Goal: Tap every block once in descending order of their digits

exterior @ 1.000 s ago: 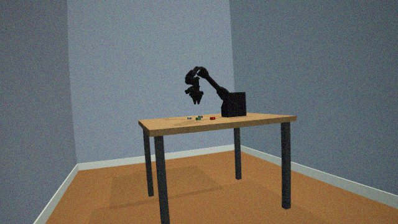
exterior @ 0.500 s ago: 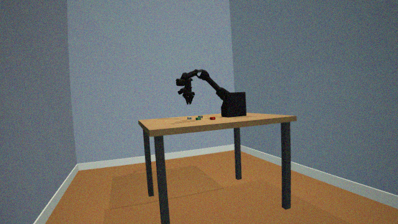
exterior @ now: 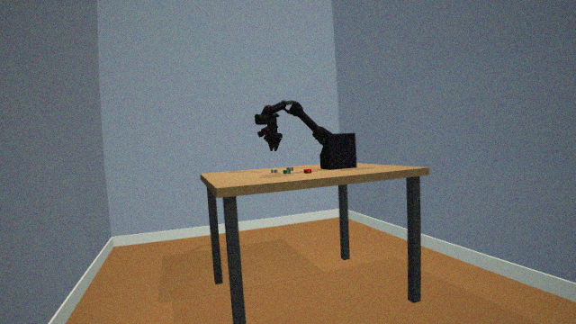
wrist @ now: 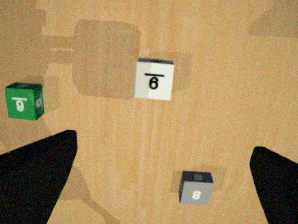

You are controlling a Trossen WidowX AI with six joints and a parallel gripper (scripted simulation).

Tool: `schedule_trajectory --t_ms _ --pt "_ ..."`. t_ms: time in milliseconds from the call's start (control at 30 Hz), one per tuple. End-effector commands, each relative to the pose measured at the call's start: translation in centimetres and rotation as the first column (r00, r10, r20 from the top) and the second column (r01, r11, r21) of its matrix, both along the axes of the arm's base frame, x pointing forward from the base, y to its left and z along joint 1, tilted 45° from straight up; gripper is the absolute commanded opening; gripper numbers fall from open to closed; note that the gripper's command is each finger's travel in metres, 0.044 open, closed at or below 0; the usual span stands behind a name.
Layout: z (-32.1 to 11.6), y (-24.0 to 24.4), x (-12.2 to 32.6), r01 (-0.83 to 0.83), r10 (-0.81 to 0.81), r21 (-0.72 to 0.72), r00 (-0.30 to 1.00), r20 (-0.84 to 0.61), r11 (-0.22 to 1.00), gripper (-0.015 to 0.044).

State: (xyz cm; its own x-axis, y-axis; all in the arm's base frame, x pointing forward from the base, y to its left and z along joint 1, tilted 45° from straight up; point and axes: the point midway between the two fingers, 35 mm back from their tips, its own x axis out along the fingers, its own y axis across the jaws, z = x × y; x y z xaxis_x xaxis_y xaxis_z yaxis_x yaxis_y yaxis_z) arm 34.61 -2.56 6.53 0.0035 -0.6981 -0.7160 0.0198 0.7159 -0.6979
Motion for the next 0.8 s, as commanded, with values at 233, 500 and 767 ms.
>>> schedule_trajectory --t_ms 233,500,767 --pt "-0.2 -0.3 0.0 -0.004 0.004 -0.005 1.0 -0.006 1.0 0.0374" --pt "-5.7 -5.8 -0.1 -0.004 0.004 -0.008 1.0 -0.006 1.0 0.0164" --pt "-5.7 -5.8 -0.1 -0.004 0.004 -0.008 1.0 -0.006 1.0 0.002"
